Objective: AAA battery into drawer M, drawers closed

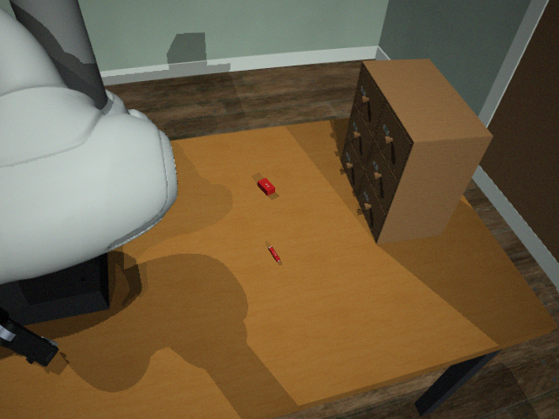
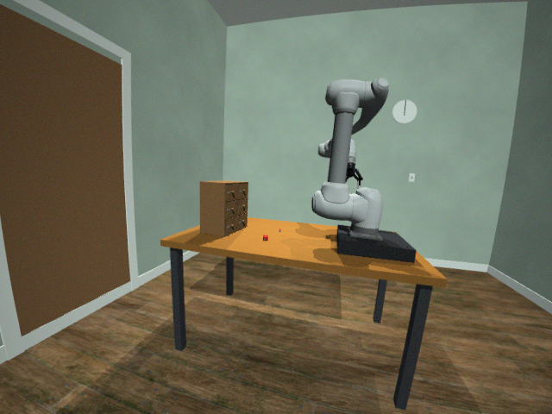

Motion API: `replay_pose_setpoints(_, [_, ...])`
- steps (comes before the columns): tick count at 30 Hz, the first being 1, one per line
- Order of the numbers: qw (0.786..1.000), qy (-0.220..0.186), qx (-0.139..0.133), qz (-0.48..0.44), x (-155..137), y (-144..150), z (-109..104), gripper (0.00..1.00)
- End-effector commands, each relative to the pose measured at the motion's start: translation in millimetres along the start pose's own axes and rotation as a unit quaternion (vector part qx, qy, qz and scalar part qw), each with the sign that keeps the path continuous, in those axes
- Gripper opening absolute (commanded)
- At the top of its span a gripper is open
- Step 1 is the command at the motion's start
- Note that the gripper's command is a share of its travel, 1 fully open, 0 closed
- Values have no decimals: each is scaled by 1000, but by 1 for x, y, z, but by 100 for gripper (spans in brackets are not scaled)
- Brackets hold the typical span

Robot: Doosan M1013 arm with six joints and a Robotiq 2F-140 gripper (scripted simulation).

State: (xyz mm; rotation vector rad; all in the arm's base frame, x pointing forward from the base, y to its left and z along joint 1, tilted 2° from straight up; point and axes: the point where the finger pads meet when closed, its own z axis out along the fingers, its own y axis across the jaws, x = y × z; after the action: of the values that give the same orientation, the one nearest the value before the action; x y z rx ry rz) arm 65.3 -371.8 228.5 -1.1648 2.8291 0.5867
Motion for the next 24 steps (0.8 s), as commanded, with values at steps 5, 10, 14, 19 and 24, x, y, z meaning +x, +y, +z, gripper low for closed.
replay_pose_setpoints(5, [1000,0,0,0,0,0,0,100])
replay_pose_setpoints(10, [1000,0,0,0,0,0,0,100])
replay_pose_setpoints(14, [1000,0,0,0,0,0,0,100])
replay_pose_setpoints(19, [1000,0,0,0,0,0,0,100])
replay_pose_setpoints(24, [1000,10,2,17,-11,-15,-6,100])
